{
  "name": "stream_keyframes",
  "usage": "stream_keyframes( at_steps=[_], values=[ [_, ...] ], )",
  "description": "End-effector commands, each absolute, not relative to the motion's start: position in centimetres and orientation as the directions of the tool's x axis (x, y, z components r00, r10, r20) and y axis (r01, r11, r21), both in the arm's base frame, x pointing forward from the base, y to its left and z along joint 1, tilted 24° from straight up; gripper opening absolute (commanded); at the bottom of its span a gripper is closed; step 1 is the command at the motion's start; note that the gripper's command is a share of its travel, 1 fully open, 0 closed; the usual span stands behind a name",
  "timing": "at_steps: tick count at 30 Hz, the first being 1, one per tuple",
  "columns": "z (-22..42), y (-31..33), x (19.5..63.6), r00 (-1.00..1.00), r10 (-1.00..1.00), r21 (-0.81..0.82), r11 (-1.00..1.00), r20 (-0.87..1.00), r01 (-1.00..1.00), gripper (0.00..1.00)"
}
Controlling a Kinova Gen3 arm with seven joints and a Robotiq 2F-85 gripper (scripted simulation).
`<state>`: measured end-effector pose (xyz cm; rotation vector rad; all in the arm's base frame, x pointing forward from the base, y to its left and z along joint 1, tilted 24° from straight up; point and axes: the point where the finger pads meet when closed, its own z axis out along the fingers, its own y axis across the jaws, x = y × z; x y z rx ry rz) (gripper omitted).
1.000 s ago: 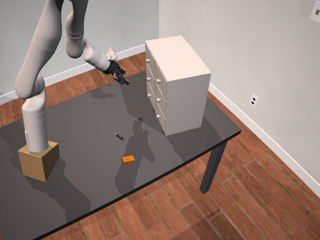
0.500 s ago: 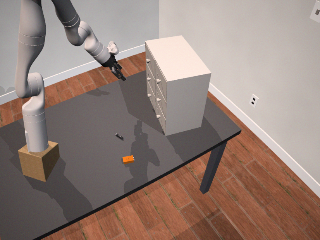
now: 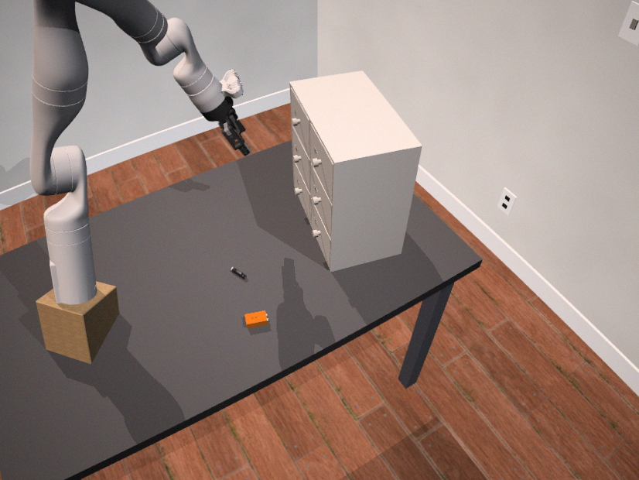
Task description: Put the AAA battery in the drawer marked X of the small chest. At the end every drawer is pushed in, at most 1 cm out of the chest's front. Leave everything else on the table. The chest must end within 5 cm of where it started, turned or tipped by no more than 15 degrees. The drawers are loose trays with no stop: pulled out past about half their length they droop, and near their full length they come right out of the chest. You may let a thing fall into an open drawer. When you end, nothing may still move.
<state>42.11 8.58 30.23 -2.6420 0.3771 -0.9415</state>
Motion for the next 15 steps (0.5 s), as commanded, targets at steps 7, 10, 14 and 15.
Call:
stream_keyframes(
  at_steps=[7, 10, 14, 15],
  values=[
    [30.9, 8.5, 40.6, 0.888, -0.245, -0.350, -0.931, 0.388, -0.104, 1.00],
    [31.2, 8.4, 40.1, 0.906, -0.234, -0.351, -0.931, 0.353, -0.103, 1.00],
    [31.5, 8.4, 39.6, 0.925, -0.220, -0.351, -0.930, 0.310, -0.104, 1.00],
    [31.6, 8.3, 39.5, 0.929, -0.217, -0.351, -0.930, 0.301, -0.104, 1.00]
  ],
)
